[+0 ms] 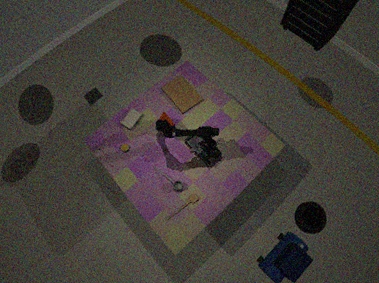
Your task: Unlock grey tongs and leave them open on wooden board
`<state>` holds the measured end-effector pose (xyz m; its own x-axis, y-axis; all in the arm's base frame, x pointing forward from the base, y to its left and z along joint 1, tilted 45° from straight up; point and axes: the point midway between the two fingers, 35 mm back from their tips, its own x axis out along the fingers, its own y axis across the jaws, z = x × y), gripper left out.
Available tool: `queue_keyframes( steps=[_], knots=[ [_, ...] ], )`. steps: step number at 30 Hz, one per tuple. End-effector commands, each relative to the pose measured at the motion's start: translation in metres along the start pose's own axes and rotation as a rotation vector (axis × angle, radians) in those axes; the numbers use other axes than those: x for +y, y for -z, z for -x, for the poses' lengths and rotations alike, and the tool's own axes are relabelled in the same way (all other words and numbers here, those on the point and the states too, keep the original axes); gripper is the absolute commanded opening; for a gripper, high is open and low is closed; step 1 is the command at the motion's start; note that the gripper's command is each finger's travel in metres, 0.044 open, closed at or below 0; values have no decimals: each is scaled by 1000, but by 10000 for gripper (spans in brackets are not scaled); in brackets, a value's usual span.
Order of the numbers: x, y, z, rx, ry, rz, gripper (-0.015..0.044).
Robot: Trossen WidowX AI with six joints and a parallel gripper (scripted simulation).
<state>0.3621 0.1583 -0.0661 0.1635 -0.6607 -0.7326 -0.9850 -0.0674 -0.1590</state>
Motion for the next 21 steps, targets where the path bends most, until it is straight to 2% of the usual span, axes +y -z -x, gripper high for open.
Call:
queue_keyframes(
  steps=[1,10,21],
  knots=[
    [-1,0,2,8,-48,-35,-150],
    [2,4,4,42,-147,-93,-150],
    [4,4,3,49,-153,-89,-150]
  ],
)
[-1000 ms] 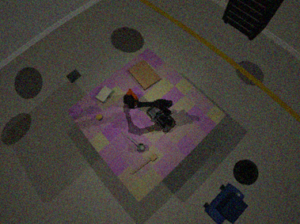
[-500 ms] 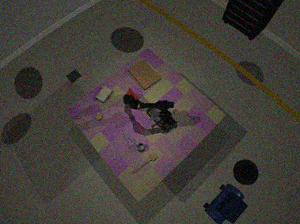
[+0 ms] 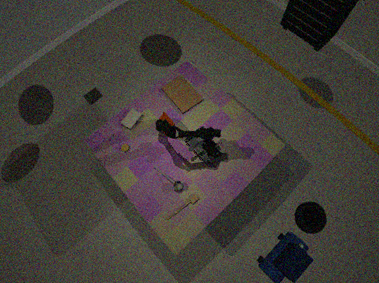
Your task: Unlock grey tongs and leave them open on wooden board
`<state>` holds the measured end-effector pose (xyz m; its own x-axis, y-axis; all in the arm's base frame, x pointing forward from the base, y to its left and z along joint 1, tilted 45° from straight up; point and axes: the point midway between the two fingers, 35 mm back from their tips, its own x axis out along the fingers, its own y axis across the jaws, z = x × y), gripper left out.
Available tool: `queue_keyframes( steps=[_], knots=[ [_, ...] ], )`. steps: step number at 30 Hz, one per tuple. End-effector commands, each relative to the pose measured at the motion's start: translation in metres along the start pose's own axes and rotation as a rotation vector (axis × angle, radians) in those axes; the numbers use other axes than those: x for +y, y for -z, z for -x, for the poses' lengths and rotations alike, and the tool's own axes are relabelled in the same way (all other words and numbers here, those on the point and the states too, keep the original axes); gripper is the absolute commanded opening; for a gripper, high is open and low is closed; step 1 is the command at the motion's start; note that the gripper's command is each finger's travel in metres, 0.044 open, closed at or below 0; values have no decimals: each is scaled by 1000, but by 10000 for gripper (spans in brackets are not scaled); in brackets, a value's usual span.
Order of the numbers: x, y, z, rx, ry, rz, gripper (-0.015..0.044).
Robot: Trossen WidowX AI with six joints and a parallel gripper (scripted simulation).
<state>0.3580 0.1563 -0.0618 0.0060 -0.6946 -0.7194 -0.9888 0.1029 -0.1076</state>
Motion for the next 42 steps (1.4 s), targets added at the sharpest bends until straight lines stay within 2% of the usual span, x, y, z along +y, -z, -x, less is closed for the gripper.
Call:
queue_keyframes(
  steps=[1,9,25,42],
  knots=[
    [2,-2,1,-2,1,6,-150],
    [32,-39,14,-20,7,131,-150],
    [137,-123,39,-51,9,479,-150],
    [263,-171,38,-26,-4,825,-150]
  ],
)
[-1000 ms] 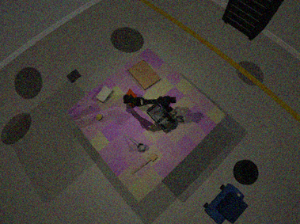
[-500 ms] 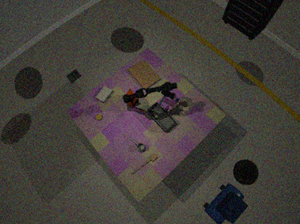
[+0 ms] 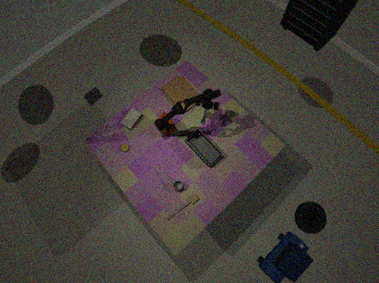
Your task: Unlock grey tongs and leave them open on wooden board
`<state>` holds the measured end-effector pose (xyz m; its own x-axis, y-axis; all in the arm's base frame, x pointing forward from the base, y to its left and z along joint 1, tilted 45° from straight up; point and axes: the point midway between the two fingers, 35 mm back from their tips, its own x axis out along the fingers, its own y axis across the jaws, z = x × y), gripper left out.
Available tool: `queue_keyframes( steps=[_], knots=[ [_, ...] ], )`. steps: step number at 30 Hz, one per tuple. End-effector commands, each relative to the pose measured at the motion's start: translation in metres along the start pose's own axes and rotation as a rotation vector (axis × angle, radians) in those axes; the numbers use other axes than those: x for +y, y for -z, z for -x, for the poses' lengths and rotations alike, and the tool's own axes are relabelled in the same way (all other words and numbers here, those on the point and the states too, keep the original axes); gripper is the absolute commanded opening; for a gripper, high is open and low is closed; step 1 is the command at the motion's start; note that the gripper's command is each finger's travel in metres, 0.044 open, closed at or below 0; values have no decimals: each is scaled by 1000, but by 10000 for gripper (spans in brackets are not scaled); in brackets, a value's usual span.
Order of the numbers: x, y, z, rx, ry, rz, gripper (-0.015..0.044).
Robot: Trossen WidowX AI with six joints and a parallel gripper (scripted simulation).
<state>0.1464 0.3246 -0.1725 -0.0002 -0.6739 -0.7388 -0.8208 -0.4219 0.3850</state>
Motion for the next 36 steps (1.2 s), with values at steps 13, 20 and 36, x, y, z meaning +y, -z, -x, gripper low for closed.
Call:
queue_keyframes(
  steps=[13,20,36],
  knots=[
    [51,-58,8,-4,8,205,-150],
    [93,-91,16,-16,14,347,-150],
    [204,-148,17,-25,8,677,-150]
  ],
)
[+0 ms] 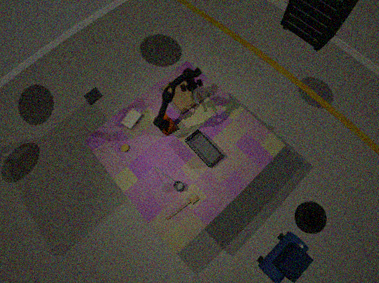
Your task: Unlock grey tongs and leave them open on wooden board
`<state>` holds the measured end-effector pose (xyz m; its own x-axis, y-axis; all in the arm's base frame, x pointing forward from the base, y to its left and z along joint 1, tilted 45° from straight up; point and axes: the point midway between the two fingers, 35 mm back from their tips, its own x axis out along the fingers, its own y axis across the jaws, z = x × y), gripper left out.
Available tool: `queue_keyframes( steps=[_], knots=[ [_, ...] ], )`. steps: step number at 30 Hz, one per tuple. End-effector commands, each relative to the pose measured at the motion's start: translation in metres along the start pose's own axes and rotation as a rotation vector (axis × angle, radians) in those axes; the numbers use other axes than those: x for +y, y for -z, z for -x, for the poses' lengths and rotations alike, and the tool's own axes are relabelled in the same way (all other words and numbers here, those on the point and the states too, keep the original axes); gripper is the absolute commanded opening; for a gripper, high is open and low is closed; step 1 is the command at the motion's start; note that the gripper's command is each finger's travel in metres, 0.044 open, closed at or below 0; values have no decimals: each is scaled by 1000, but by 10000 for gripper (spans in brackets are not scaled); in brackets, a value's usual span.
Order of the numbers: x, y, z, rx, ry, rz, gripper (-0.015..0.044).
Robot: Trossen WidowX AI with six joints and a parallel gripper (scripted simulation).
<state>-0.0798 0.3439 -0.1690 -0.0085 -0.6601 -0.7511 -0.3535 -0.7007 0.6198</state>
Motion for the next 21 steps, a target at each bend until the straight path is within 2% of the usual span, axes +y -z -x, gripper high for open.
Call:
queue_keyframes(
  steps=[1,12,21],
  knots=[
    [20,-28,0,-7,-2,96,-150],
    [76,-91,-13,-7,-29,319,-150],
    [80,-95,-14,-20,-36,331,-150]
  ],
)
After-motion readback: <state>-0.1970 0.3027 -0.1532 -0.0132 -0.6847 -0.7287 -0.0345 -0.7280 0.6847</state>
